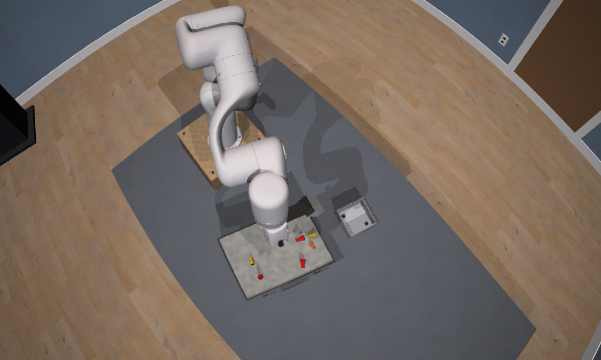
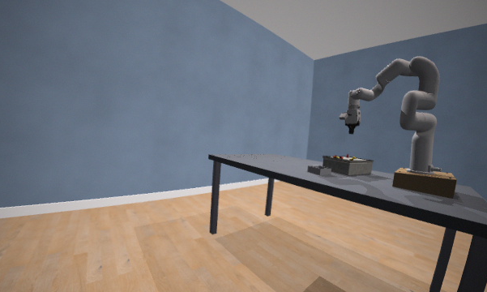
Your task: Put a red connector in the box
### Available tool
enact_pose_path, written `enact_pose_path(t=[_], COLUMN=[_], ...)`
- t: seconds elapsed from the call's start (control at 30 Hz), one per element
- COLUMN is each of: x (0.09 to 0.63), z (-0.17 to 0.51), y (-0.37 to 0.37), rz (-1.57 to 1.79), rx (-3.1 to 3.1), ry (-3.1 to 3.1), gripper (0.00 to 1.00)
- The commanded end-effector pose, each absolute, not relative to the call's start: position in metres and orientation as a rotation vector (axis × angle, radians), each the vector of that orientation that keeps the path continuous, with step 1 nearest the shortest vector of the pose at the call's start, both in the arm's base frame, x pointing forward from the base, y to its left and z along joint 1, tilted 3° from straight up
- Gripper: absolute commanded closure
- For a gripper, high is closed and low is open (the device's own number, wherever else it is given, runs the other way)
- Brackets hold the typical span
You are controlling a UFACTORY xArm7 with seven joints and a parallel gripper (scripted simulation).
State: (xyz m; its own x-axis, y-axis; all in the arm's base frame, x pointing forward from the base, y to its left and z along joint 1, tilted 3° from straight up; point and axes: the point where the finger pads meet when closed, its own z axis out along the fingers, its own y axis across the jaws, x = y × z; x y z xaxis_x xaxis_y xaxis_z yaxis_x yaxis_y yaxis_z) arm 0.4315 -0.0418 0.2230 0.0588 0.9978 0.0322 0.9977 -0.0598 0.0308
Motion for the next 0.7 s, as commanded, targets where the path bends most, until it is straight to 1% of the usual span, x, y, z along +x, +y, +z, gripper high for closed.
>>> enact_pose_path(t=[0.0,0.43,0.47,0.67], x=[0.4326,0.4326,0.4326,0.4383], z=[0.2246,0.2246,0.2246,0.2167], y=[-0.0421,-0.0421,-0.0421,-0.0495], rz=[0.074,0.074,0.074,0.07], rx=[2.283,2.283,2.283,2.157], ry=[2.151,2.151,2.152,2.273], gripper=[1.0,1.0,0.7,0.7])
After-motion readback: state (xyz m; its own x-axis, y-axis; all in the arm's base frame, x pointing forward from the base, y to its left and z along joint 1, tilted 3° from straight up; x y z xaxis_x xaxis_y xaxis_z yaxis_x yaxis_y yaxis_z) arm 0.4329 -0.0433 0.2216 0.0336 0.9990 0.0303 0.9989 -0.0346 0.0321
